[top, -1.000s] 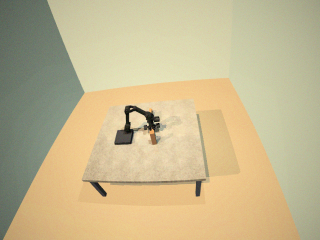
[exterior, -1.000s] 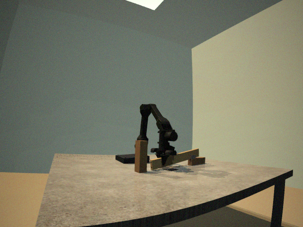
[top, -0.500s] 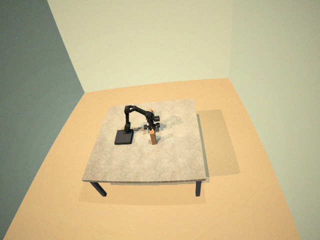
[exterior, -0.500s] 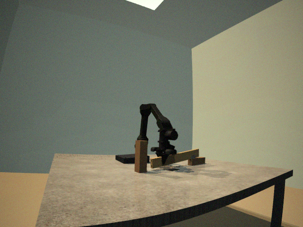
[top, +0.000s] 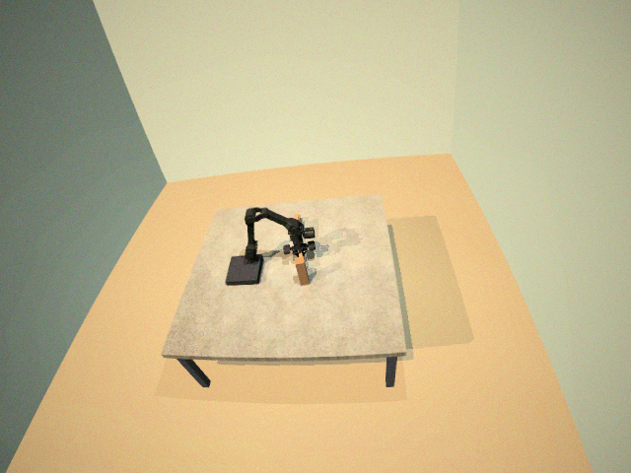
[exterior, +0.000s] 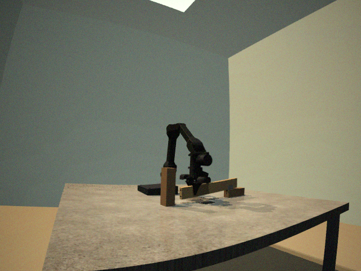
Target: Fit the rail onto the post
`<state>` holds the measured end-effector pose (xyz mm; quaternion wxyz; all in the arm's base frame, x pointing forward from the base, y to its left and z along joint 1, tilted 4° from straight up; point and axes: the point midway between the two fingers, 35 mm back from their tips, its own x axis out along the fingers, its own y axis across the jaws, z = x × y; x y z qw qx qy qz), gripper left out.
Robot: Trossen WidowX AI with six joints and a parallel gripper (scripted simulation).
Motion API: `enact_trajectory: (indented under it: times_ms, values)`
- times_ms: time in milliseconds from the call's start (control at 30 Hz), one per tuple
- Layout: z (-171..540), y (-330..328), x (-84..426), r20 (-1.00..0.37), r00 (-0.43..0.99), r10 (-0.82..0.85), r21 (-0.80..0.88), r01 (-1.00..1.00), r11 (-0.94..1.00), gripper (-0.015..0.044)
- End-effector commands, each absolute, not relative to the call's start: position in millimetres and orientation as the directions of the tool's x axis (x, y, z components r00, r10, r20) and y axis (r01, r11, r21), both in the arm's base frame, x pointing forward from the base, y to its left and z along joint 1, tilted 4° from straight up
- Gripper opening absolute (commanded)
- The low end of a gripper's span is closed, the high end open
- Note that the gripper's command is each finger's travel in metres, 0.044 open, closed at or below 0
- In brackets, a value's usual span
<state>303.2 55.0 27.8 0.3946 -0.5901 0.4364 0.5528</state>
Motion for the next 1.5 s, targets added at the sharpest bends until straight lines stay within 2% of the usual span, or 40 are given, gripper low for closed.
enact_trajectory:
  times_ms: [0, 1467]
  values:
    - [34.8, 57.5, 306.0, -0.998, 0.022, -0.066, 0.000, -0.952, -0.308, 0.0000]
    - [56.8, 59.0, 305.7, -0.998, 0.022, -0.065, -0.001, -0.952, -0.308, 0.0000]
